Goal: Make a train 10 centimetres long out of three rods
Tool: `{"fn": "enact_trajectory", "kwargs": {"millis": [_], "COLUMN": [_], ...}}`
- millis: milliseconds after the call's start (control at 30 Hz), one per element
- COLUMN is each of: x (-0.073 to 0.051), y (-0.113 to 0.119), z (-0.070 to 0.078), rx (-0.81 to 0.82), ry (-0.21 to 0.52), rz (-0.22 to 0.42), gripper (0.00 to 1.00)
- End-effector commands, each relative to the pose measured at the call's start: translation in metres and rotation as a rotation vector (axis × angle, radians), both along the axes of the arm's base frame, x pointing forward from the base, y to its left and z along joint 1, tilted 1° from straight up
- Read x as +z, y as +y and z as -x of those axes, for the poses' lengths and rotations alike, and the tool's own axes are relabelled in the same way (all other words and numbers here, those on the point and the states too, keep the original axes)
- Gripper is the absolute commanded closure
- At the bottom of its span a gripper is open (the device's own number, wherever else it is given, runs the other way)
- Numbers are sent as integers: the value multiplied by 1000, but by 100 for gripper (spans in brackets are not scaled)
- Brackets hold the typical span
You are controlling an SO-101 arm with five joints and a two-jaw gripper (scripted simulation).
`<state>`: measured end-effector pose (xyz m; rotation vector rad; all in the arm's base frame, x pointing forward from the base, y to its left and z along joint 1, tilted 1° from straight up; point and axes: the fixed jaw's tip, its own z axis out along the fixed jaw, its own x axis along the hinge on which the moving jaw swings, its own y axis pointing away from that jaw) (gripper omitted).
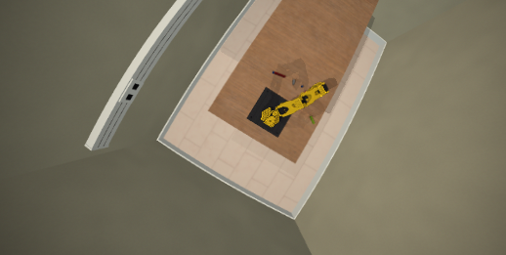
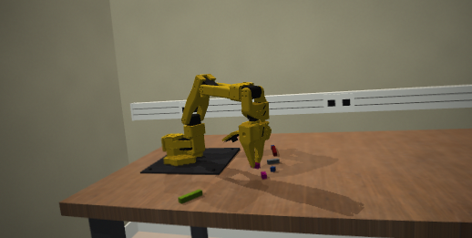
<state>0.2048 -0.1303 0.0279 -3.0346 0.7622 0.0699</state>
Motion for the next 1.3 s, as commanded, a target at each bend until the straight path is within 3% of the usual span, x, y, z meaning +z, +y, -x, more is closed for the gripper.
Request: {"fn": "enact_trajectory", "kwargs": {"millis": [0, 600, 1267], "x": [1, -2, -4], "y": [15, 79, 131], "z": [-7, -23, -24], "rx": [-97, -473, -764], "ry": [-12, 0, 6], "rz": [12, 33, 52], "gripper": [100, 100, 100]}}
